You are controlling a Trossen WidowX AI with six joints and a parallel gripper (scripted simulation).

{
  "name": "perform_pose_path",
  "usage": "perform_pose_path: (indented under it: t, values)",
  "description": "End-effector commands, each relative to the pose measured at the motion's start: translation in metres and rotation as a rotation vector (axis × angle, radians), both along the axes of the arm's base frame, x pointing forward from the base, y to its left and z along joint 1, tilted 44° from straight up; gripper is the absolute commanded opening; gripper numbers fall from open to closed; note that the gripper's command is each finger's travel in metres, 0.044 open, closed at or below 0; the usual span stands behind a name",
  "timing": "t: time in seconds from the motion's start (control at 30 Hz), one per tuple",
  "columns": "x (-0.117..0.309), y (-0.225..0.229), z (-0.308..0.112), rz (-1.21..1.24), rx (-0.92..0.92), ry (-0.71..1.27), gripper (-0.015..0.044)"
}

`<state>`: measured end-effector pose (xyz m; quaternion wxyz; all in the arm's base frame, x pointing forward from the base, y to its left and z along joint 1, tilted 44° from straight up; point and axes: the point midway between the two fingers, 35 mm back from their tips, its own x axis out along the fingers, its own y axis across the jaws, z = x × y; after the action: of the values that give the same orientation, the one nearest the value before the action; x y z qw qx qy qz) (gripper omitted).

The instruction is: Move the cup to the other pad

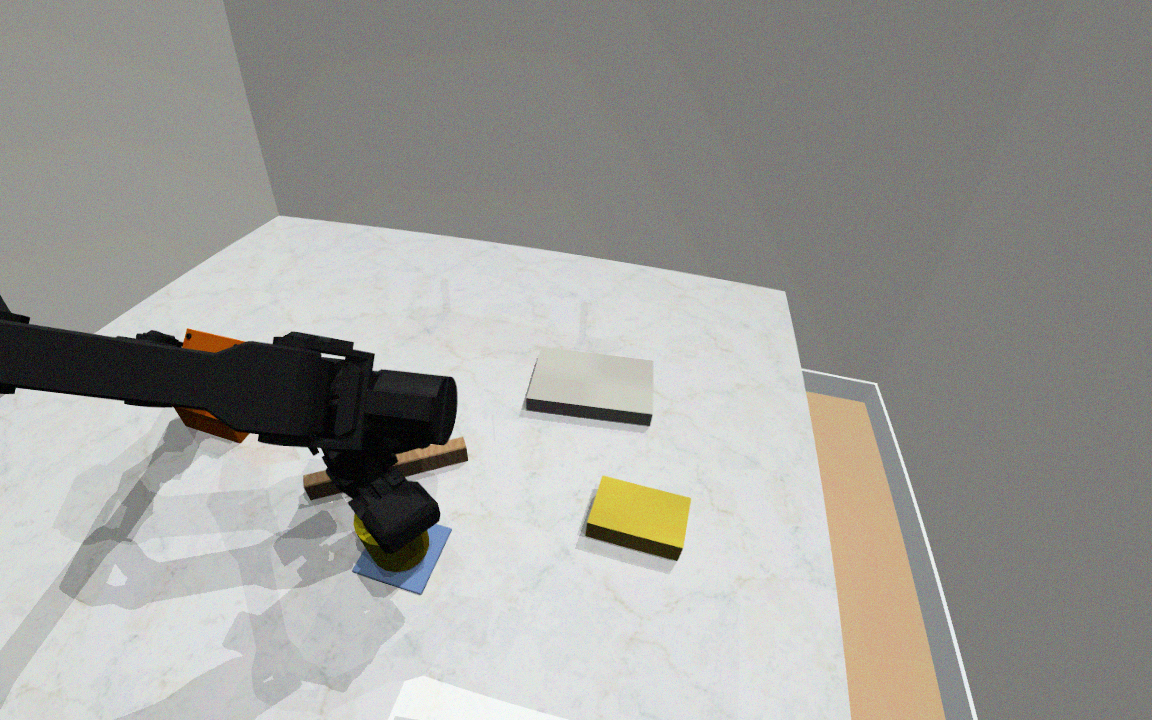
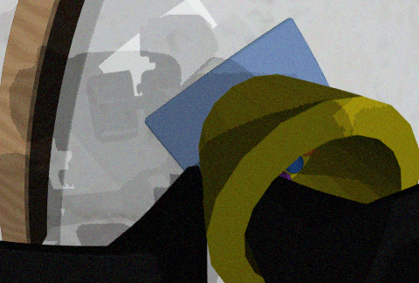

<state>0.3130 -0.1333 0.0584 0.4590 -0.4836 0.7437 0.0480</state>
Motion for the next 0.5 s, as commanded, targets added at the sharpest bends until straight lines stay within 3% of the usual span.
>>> perform_pose_path:
  t: [0.0, 0.47]
  values:
    - [0.000, 0.000, 0.000, 0.000, 0.000, -0.001, 0.0000]
    - [0.004, 0.029, 0.029, 0.002, -0.001, 0.006, 0.0000]
